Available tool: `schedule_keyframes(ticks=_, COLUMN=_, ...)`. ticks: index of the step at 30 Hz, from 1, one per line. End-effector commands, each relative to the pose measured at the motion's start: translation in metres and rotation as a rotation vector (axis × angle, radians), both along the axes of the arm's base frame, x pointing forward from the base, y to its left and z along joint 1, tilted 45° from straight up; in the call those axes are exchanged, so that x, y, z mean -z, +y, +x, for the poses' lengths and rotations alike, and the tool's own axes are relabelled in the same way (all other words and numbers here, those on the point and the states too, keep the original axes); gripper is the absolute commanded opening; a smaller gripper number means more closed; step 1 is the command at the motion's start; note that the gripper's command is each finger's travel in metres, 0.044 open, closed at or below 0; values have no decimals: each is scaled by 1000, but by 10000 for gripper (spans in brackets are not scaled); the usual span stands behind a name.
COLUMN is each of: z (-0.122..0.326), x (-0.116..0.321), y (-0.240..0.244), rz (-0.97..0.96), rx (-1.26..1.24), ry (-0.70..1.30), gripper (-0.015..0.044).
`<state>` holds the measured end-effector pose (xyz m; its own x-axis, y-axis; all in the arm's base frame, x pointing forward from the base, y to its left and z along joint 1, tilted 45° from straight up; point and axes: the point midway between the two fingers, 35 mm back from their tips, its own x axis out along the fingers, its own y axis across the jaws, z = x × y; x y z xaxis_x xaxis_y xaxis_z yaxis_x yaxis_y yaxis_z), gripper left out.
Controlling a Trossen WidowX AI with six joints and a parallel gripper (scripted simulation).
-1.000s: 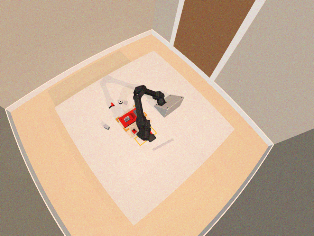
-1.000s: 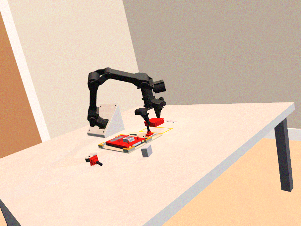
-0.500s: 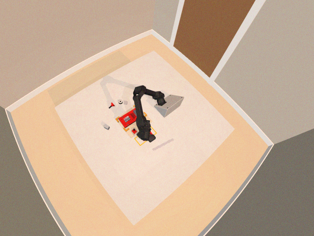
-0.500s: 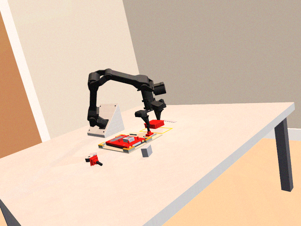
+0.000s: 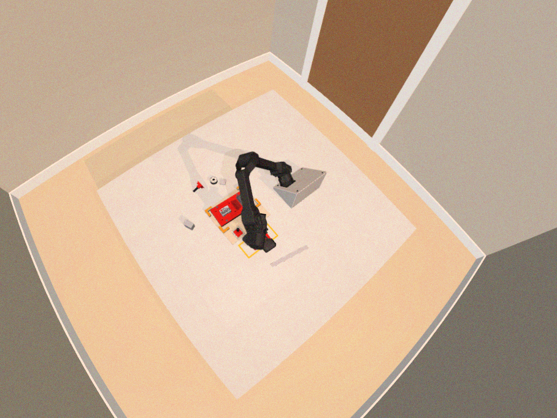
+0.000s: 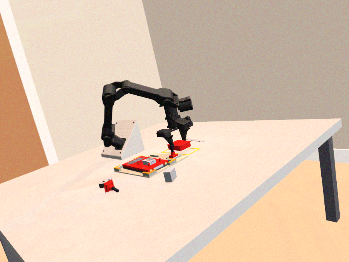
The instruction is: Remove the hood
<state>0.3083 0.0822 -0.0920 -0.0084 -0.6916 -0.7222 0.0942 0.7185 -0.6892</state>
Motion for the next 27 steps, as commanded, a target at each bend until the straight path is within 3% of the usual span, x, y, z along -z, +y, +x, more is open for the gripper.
schedule_keyframes(ticks=1, z=0, x=1, y=-2, rz=-4, rx=-4, ry=1, gripper=0)
schedule_keyframes(ticks=26, z=0, x=10, y=-10, rz=-5, rx=-4, ry=1, gripper=0)
schedule_keyframes(ticks=27, z=0, x=9, y=-9, rz=-1, rx=0, ry=0, gripper=26)
